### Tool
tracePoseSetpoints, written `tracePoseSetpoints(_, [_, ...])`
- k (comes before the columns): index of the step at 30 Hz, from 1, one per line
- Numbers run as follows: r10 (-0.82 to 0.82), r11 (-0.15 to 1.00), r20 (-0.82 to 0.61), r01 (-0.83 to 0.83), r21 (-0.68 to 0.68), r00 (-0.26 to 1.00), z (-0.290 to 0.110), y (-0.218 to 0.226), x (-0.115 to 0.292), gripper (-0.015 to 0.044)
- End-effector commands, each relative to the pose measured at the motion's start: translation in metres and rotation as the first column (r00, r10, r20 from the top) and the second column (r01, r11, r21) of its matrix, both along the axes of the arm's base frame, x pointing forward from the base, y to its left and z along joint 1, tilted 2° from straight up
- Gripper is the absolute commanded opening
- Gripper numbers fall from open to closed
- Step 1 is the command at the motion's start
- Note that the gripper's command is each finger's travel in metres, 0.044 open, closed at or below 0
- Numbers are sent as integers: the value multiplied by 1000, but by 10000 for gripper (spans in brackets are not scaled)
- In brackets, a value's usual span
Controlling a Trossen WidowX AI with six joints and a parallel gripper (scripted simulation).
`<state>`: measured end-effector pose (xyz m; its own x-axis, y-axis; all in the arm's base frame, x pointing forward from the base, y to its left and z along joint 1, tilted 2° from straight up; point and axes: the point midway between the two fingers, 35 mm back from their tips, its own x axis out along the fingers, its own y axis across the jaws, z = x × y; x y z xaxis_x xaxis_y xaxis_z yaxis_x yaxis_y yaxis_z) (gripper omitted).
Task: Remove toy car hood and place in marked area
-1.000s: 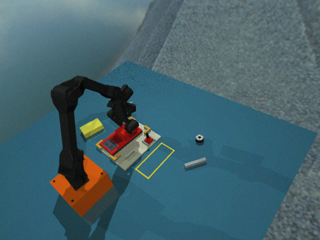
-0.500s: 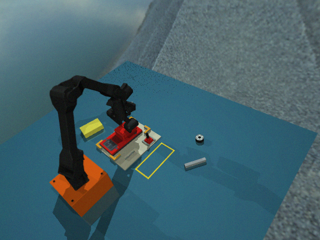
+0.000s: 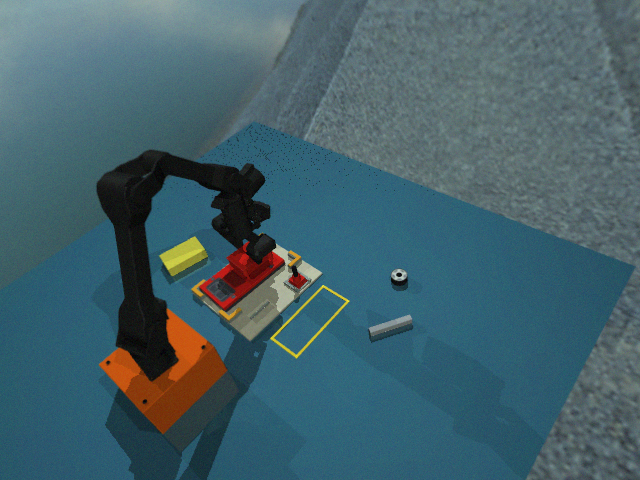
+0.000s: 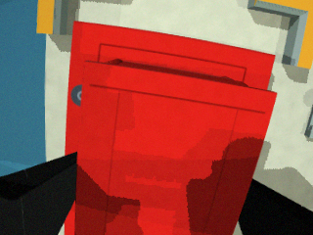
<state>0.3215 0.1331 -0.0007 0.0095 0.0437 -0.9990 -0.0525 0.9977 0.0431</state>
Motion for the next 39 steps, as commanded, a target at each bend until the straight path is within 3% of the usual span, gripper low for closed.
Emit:
tracePoseSetpoints(1, [2, 1000, 13, -2, 5, 1000, 7, 1, 3, 0])
tracePoseSetpoints(10, [2, 1000, 13, -2, 5, 1000, 15, 1, 3, 0])
tracePoseSetpoints(18, [2, 1000, 13, -2, 5, 1000, 54, -1, 2, 0])
tracePoseSetpoints(21, [-1, 1000, 2, 1, 1, 1000, 45, -3, 0, 0])
tracePoseSetpoints(39, [0, 1000, 8, 0, -6, 1000, 45, -103, 18, 0])
